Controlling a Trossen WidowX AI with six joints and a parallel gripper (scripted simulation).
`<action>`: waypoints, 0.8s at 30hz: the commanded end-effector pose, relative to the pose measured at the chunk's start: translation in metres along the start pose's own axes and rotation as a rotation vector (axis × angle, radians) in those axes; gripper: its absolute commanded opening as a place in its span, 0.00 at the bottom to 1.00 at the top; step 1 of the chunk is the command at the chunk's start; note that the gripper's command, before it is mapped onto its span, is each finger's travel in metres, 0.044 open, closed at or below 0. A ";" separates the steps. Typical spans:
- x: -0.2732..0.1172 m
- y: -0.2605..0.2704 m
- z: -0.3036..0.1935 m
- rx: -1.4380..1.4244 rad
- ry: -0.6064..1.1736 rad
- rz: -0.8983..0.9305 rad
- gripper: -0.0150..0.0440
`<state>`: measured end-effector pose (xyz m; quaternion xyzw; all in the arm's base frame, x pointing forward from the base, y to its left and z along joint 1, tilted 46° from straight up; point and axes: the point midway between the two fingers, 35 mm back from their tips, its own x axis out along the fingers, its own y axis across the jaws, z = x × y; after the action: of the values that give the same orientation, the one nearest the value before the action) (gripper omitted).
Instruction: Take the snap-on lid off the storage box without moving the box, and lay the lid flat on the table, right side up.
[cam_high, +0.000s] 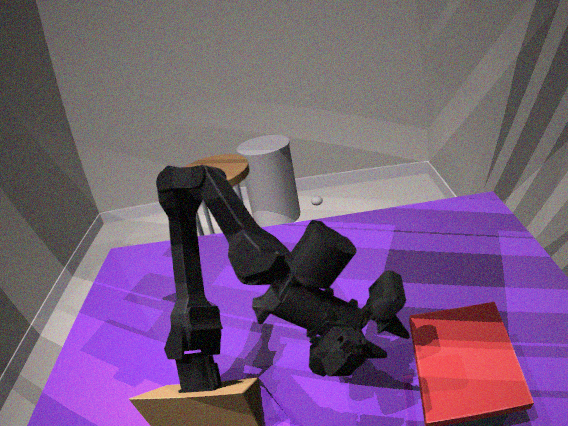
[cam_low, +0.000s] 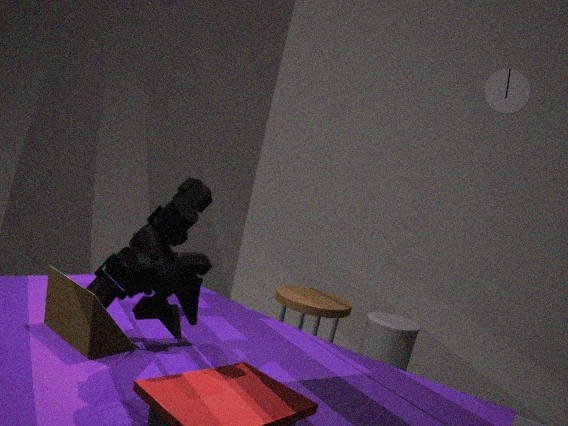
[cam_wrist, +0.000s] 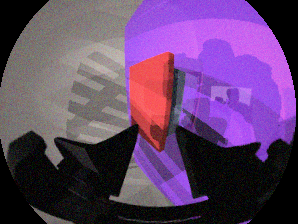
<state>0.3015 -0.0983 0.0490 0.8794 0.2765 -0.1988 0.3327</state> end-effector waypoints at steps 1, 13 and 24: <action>0.012 -0.020 0.000 0.013 0.000 -0.004 0.65; 0.023 -0.018 0.000 0.012 -0.002 -0.006 0.65; 0.040 -0.017 0.001 0.011 -0.003 -0.008 0.65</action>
<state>0.3166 -0.0755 0.0220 0.8796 0.2789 -0.2016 0.3283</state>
